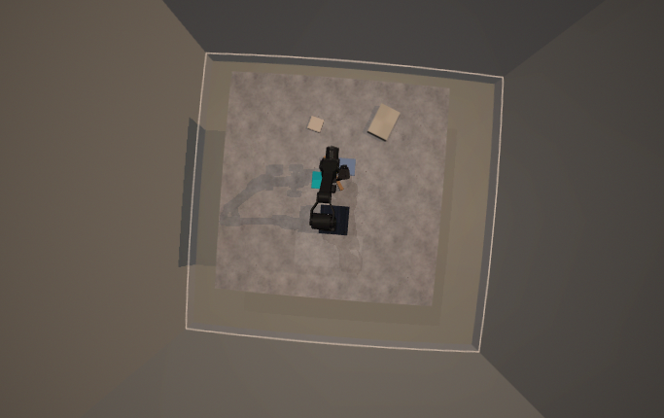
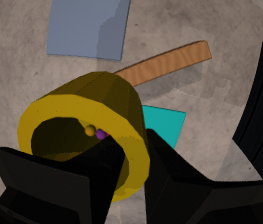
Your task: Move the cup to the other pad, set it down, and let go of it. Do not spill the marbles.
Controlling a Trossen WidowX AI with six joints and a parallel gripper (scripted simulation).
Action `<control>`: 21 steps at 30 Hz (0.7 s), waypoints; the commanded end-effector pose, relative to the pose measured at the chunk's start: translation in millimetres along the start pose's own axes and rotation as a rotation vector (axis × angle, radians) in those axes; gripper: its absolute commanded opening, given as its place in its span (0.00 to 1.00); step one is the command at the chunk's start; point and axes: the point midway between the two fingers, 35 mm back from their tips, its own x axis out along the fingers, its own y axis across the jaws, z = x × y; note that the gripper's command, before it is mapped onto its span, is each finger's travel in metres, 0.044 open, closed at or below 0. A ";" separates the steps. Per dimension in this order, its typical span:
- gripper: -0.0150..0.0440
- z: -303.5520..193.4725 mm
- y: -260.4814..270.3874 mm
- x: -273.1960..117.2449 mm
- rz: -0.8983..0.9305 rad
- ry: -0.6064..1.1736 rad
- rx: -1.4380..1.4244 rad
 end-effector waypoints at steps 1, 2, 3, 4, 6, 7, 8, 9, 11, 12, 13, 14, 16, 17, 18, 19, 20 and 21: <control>0.25 -8.2 -7.5 1.2 -0.006 0.002 0.004; 0.25 -10.0 -8.5 1.1 -0.006 0.002 0.004; 0.25 -11.7 -9.6 1.1 -0.006 0.002 0.004; 0.25 -13.5 -10.6 1.0 -0.006 0.002 0.004; 0.25 -16.9 -12.6 0.9 -0.006 0.002 0.004; 0.25 -18.5 -13.6 0.9 -0.007 0.002 0.004; 0.25 -20.2 -14.6 0.8 -0.007 0.003 0.004; 0.25 -21.8 -15.6 0.8 -0.007 0.003 0.004; 0.25 -25.1 -17.7 0.8 -0.007 0.003 0.004; 0.25 -26.8 -18.7 0.7 -0.007 0.003 0.004; 0.25 -28.4 -19.7 0.7 -0.007 0.003 0.004; 0.25 -30.0 -20.8 0.7 -0.007 0.003 0.004; 0.25 -33.3 -22.9 0.7 -0.007 0.004 0.005; 0.25 -34.9 -24.0 0.7 -0.007 0.004 0.005; 0.25 -36.4 -25.0 0.7 -0.007 0.004 0.005; 0.25 -37.9 -26.1 0.7 -0.007 0.004 0.005; 0.25 -39.4 -27.1 0.7 -0.008 0.004 0.005; 0.25 -40.8 -28.2 0.8 -0.008 0.004 0.005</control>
